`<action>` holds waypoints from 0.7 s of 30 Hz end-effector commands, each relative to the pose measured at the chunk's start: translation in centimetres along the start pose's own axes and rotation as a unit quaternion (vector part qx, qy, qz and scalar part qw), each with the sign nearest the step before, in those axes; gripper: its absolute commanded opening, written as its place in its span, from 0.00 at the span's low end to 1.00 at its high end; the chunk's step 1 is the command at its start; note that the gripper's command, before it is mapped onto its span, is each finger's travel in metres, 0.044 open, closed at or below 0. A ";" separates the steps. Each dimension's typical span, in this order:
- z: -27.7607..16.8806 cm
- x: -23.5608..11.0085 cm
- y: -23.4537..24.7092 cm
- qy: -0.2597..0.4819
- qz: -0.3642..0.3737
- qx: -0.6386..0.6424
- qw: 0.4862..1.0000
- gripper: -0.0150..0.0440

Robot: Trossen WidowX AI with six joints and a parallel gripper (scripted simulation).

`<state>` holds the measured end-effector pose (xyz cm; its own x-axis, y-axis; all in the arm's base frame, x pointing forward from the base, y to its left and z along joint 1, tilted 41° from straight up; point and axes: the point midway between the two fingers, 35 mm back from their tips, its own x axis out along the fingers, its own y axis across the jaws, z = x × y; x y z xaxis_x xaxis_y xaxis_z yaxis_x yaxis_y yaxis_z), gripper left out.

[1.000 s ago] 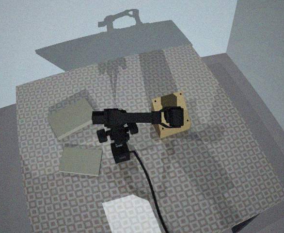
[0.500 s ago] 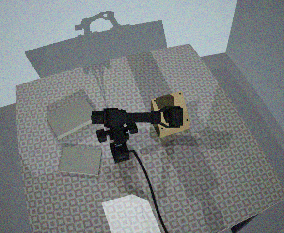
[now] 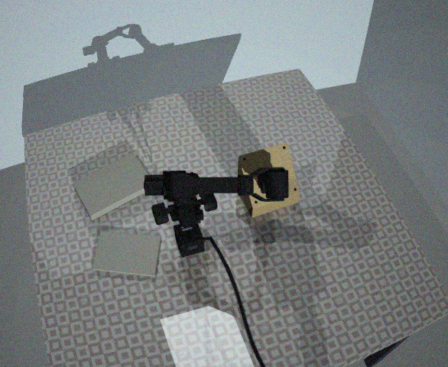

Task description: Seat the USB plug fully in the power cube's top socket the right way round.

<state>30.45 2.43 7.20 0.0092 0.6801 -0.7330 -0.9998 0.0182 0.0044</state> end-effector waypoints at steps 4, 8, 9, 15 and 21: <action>0.0 0.0 0.0 0.000 0.000 0.001 1.000 0.42; 0.0 0.0 0.0 0.000 0.000 0.001 1.000 0.42; 0.0 0.0 0.0 0.000 0.000 0.001 1.000 0.42; 0.0 -0.1 0.0 0.000 0.000 0.000 1.000 0.42; 0.0 -0.7 0.0 0.000 0.000 0.000 1.000 0.42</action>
<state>30.30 2.30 7.39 0.0033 0.6826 -0.7308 -0.9998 0.0178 0.0122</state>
